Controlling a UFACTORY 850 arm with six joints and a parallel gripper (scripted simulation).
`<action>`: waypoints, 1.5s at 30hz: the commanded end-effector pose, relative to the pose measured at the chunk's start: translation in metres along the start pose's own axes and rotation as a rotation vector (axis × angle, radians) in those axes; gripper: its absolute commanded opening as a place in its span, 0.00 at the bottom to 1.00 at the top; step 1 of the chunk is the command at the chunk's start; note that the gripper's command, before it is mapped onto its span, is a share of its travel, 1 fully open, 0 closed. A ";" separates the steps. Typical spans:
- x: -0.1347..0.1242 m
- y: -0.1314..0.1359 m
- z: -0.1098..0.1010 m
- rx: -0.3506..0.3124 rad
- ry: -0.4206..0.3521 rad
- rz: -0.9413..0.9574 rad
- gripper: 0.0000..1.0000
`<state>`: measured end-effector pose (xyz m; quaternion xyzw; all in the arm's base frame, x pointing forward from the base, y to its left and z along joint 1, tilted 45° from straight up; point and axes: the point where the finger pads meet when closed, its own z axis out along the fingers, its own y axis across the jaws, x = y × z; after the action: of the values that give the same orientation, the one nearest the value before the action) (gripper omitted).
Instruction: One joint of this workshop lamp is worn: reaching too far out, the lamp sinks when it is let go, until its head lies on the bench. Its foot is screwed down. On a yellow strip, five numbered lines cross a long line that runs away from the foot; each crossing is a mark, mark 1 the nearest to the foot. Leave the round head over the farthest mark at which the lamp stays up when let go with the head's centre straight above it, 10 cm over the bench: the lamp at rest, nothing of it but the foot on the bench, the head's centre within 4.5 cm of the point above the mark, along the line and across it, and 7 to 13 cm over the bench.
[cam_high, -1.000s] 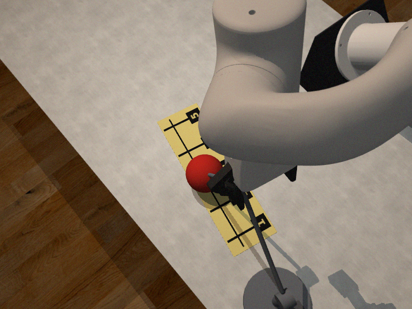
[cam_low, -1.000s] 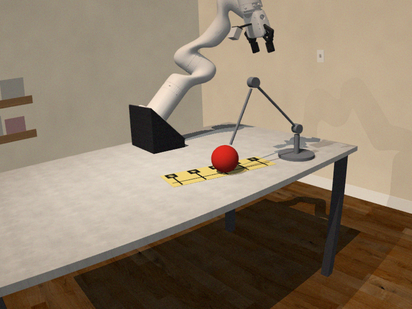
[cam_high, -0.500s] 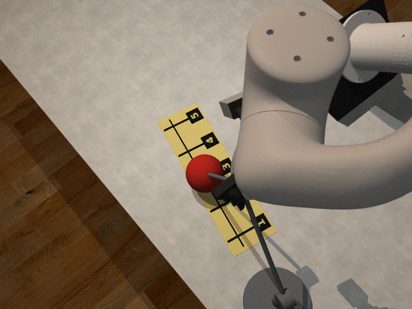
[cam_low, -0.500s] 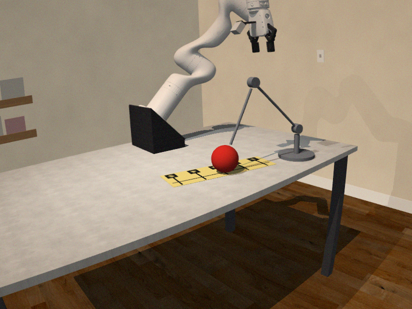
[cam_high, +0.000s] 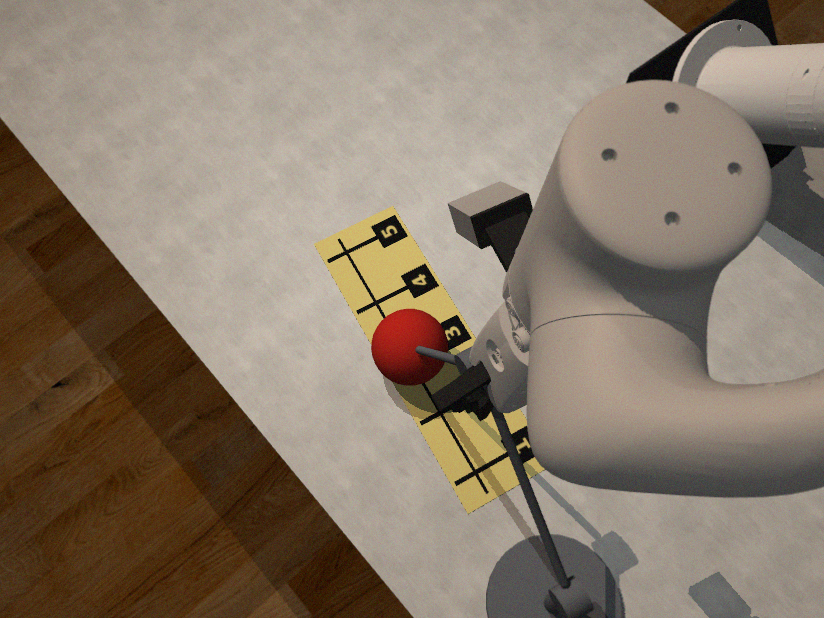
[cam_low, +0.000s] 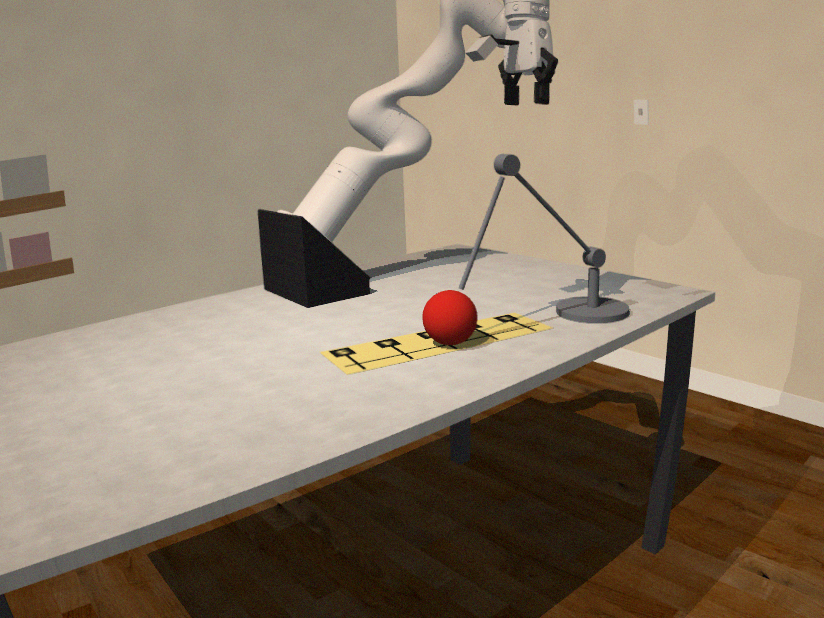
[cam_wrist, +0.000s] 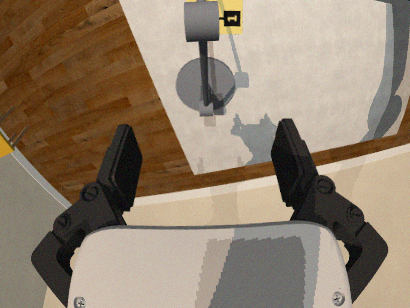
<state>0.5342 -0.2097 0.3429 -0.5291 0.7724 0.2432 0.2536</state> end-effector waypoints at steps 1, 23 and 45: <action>0.000 0.000 -0.001 0.000 0.025 0.001 1.00; -0.005 0.000 0.046 -0.001 0.054 0.002 1.00; -0.008 0.000 0.090 -0.002 0.054 0.002 1.00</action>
<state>0.5469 -0.1501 0.2847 -0.5350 0.7792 0.2308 0.2312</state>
